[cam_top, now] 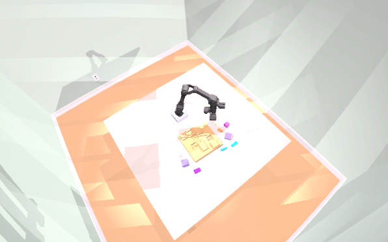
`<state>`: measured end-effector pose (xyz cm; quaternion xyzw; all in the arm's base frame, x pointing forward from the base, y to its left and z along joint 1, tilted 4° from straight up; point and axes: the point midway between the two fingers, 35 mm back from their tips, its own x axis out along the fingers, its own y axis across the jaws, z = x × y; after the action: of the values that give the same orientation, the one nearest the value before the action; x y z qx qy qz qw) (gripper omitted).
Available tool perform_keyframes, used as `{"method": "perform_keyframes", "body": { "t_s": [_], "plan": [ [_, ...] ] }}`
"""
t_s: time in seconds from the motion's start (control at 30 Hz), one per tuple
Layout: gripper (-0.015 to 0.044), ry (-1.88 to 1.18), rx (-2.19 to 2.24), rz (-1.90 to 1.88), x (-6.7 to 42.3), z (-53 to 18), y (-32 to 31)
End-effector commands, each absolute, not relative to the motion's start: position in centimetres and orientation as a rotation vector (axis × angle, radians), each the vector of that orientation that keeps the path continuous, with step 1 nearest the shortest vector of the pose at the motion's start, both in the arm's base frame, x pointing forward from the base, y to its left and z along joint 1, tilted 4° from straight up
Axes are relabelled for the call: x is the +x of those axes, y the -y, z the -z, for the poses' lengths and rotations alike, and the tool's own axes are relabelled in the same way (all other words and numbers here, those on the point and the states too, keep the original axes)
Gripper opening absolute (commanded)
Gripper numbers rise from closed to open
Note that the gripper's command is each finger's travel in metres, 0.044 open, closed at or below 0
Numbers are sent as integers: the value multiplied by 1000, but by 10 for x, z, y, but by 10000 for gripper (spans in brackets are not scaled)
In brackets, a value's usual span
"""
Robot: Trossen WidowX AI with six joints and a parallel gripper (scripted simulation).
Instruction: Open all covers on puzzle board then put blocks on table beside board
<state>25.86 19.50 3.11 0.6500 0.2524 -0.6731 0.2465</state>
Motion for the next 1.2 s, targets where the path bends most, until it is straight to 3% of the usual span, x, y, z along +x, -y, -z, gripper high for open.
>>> {"method": "perform_keyframes", "body": {
  "t_s": [0.0,1.17],
  "plan": [
    [80,-683,1765,1850,256,-22,-194],
    [80,-683,1764,1851,249,32,-190]
  ]
}}
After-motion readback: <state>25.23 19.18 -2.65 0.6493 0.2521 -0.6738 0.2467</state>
